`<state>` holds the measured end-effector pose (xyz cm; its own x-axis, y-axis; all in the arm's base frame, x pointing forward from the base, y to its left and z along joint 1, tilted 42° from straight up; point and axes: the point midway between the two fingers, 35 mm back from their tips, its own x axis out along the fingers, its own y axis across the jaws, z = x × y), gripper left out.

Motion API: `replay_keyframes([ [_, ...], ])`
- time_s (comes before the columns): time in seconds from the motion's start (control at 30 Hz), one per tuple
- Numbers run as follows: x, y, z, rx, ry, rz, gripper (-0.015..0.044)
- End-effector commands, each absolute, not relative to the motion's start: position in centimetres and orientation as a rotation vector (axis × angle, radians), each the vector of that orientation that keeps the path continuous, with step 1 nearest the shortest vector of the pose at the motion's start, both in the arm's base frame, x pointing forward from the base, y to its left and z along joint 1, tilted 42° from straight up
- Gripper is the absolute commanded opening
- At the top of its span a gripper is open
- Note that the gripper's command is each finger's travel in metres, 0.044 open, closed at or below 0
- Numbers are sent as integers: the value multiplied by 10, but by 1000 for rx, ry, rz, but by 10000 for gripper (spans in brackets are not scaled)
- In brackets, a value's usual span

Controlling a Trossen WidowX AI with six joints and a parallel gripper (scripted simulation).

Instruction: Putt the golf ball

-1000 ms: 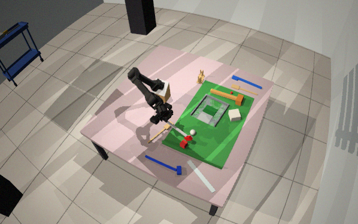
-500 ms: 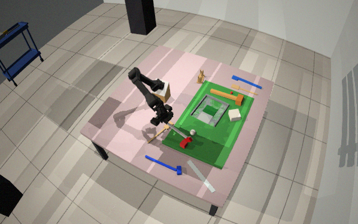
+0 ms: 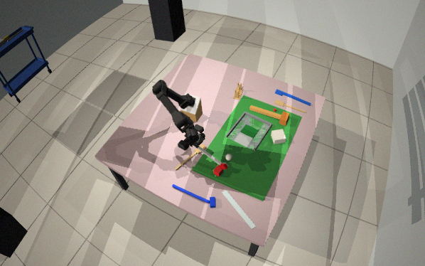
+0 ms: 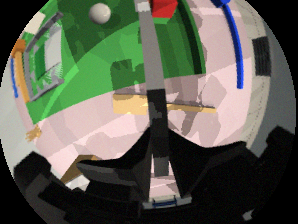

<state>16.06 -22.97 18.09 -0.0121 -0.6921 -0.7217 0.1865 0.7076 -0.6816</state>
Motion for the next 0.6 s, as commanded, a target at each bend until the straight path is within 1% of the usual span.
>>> replay_keyframes([
  [0.0,161,-238,187,-451,1419,-723,0],
  [0.3,162,-232,182,-444,1421,-731,0],
  [0.43,178,-197,145,-426,1428,-713,0],
  [0.57,183,-160,112,-435,1428,-711,0],
])
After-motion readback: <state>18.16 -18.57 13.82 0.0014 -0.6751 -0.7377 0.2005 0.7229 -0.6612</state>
